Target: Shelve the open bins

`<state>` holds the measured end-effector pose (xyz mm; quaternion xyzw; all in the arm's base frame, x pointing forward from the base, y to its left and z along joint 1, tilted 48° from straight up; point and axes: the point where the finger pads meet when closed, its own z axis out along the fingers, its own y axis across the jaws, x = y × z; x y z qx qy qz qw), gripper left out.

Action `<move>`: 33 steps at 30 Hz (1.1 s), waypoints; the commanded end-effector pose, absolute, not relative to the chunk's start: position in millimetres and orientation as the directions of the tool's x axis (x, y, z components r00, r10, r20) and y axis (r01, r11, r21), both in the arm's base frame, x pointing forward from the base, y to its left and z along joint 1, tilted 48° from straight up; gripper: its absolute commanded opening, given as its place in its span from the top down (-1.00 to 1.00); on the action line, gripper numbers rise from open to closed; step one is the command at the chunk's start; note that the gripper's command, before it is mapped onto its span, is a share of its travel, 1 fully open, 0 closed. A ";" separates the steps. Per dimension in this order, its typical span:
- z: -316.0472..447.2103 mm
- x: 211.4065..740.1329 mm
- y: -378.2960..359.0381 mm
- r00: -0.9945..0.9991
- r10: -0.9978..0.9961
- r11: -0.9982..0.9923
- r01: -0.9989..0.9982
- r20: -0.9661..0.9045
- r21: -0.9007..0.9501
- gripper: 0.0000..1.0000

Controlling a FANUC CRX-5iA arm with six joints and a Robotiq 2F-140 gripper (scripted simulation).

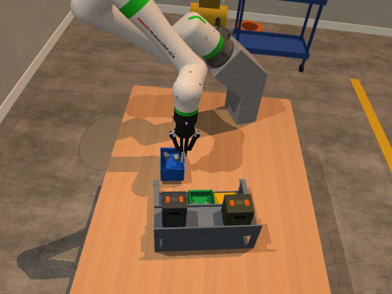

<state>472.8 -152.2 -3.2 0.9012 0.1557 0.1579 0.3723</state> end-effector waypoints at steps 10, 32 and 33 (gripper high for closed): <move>-3.1 472.9 -152.0 0.902 0.398 -0.674 0.163 0.169 0.720 1.00; 2.6 503.3 -138.6 0.902 0.398 -0.674 0.163 0.169 0.720 1.00; 2.9 504.7 -138.0 0.902 0.398 -0.674 0.163 0.169 0.720 1.00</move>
